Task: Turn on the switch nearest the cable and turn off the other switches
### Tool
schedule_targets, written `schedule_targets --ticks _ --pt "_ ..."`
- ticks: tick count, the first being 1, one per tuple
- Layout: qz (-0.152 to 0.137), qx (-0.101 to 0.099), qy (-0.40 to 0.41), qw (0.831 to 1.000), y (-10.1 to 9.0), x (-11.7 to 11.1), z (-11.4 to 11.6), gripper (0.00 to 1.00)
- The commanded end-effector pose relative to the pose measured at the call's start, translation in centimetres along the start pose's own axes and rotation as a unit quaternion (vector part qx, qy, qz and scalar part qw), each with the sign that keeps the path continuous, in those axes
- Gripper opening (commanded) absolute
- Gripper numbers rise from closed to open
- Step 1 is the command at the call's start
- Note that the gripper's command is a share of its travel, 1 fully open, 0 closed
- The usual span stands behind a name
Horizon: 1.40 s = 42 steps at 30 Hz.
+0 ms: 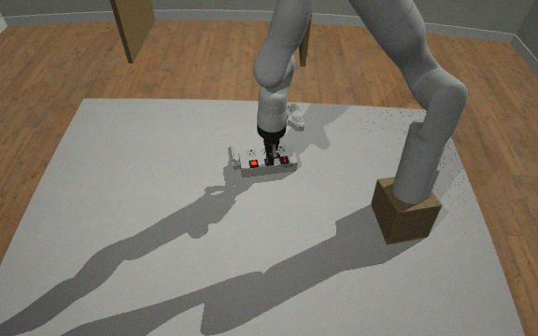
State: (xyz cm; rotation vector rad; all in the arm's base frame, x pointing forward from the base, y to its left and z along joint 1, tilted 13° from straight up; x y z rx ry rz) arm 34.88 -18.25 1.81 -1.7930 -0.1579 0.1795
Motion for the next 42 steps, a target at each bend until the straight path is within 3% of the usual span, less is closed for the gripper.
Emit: schedule_targets --ticks 1,42 --pt "-0.001 0.0 0.0 1.0 -0.04 0.04 -0.01 0.0" --pt "-0.001 0.0 0.0 1.0 0.82 0.04 -0.02 0.0"
Point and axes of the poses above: the point where the finger pads meet when closed, its own y axis out along the fingers, its own z axis across the jaws, x = y × z, the point moved 1 cm from there along -y, back along the fingers, and after that the axes turned 8 degrees about -y, right-handed, at the moved point
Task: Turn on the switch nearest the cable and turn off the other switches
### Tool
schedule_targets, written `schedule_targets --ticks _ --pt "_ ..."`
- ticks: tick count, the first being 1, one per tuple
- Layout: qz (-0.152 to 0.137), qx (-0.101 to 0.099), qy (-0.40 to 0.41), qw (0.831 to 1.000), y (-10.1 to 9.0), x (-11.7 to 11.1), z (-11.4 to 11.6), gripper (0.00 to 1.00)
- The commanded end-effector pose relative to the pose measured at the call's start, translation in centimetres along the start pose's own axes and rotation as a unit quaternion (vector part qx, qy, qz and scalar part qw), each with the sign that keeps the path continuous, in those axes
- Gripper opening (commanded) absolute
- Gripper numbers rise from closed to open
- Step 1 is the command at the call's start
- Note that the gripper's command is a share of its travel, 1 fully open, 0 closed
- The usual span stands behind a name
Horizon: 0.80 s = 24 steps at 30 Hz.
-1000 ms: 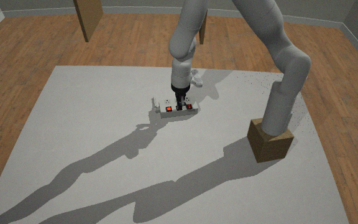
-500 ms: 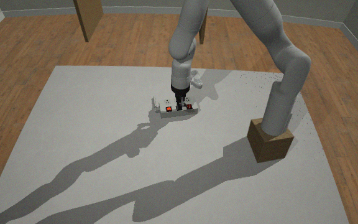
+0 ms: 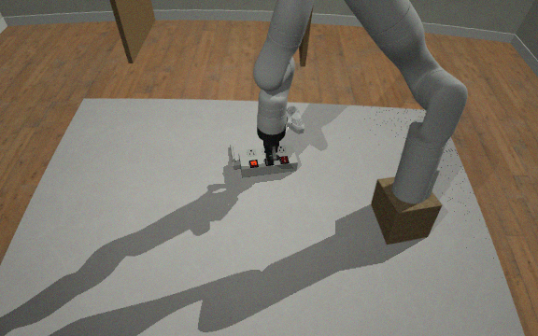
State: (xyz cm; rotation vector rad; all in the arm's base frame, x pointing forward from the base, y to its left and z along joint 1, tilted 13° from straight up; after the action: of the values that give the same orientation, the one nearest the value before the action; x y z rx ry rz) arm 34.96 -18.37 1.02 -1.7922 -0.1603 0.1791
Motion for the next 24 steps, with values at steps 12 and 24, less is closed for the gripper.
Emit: schedule_targets --ticks 12,24 --pt "0.0 0.0 0.001 1.0 0.0 0.0 -0.1 0.0" --pt "0.0 0.0 0.001 1.0 -1.9 0.0 -0.1 0.0"
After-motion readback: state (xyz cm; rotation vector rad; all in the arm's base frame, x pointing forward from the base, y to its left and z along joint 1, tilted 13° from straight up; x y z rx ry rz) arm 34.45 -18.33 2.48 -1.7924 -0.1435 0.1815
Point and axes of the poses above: the point where the finger pads meet when closed, its own y axis out along the fingers, its own z axis across the jaws, x = y × z, the point moved 1 cm from there along -y, back along the fingers, and after that the axes turned 8 degrees about -y, right-handed, at the moved point
